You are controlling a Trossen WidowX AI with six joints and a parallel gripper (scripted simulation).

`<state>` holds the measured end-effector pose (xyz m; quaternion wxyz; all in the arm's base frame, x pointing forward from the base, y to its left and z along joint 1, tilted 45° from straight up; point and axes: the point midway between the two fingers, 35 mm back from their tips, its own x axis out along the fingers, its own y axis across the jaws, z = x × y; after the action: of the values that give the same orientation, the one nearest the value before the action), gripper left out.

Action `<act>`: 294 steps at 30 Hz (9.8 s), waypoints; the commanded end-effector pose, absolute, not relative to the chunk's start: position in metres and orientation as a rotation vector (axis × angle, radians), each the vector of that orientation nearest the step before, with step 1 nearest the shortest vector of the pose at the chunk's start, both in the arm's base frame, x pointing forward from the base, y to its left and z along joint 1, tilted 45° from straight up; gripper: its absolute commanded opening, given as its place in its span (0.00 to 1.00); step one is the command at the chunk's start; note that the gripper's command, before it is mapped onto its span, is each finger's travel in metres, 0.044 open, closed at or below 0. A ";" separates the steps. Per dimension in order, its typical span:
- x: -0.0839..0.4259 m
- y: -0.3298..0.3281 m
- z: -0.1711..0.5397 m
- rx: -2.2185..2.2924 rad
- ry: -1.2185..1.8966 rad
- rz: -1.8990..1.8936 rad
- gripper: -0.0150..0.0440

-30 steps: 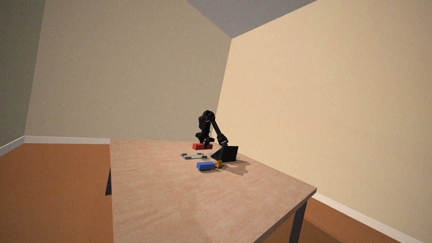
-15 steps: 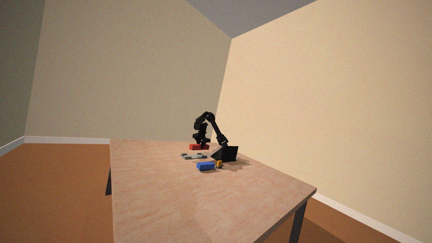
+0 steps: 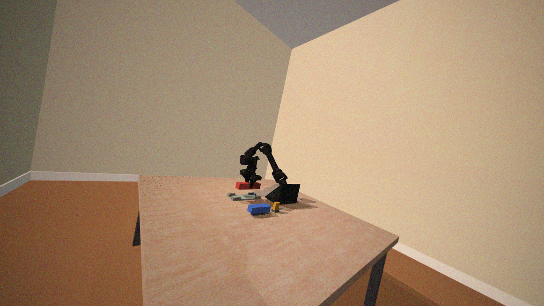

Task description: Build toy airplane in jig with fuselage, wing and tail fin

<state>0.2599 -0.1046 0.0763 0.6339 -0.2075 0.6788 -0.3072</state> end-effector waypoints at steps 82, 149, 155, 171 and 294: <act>0.231 -0.171 0.069 -0.475 1.529 -0.751 0.57; 0.343 0.026 0.007 -0.422 1.514 -0.761 1.00; 0.344 0.072 -0.053 -0.428 1.510 -0.774 1.00; 0.340 0.040 -0.085 -0.429 1.509 -0.776 1.00; 0.343 0.047 0.006 -0.211 1.385 -0.952 0.25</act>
<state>0.3443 0.0563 -0.0030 0.6570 -0.1112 0.6262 -0.4048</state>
